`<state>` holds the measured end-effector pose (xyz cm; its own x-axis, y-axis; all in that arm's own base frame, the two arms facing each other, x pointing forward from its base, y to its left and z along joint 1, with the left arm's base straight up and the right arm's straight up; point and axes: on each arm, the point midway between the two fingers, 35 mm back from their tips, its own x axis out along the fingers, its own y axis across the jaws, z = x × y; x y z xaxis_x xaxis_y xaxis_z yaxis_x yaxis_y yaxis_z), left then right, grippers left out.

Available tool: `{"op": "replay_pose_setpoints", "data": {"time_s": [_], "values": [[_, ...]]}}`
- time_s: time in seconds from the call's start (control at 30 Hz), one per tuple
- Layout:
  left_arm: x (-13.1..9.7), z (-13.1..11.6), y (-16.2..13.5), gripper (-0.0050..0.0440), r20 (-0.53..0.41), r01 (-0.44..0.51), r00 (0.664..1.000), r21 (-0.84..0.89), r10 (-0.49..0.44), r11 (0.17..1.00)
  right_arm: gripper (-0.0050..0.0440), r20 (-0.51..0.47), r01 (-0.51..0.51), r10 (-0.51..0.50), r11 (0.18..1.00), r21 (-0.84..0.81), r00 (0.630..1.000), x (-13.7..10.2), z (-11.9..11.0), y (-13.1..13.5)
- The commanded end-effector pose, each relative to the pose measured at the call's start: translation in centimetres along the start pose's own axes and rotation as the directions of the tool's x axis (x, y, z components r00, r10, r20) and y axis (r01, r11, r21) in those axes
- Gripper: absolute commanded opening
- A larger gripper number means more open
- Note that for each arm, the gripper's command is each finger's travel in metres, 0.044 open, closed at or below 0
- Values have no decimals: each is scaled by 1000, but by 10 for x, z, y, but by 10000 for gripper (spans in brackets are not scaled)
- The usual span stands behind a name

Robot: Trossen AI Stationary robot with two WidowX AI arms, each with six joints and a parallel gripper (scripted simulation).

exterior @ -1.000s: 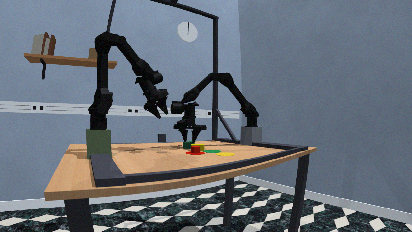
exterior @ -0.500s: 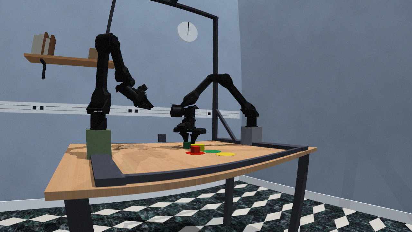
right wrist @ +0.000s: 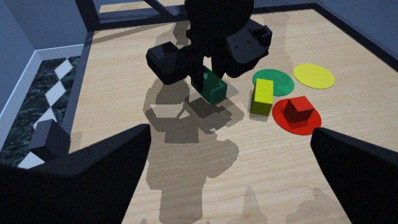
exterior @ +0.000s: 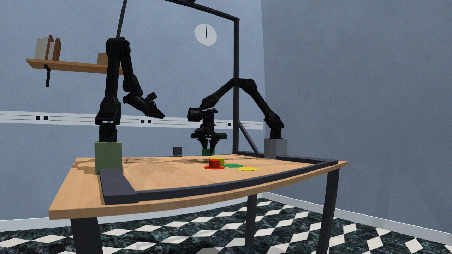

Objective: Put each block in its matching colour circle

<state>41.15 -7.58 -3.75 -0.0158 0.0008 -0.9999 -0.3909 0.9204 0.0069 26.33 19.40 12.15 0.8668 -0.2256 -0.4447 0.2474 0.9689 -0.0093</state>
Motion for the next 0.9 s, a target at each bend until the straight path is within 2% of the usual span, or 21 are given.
{"op": "replay_pose_setpoints", "data": {"time_s": [0.0,0.03,0.13,0.23,0.53,0.6,0.77,0.87], "values": [[-40,12,-8,121,63,39,997,5,-39,999,400,15,-6,5,1000,27,1000,-3,8,3],[-40,12,-8,121,63,39,997,5,-39,999,400,15,-6,5,1000,27,1000,-3,8,3],[-58,11,-6,121,64,39,997,5,-39,999,400,15,-5,5,1000,24,1000,-3,8,3],[-68,11,11,121,55,31,998,5,-32,999,400,25,4,-5,999,37,1000,-3,12,2],[-66,23,106,121,51,19,999,5,-19,1000,400,95,115,-122,991,73,988,-5,17,-24],[-66,23,106,121,51,19,999,5,-19,1000,400,95,115,-122,991,73,988,-5,17,-24],[-61,29,146,121,52,19,998,5,-19,1000,400,123,158,-168,983,91,978,-7,18,-36],[-40,29,157,121,29,14,999,4,-14,1000,400,133,179,-192,979,100,972,-8,19,-44]]}}
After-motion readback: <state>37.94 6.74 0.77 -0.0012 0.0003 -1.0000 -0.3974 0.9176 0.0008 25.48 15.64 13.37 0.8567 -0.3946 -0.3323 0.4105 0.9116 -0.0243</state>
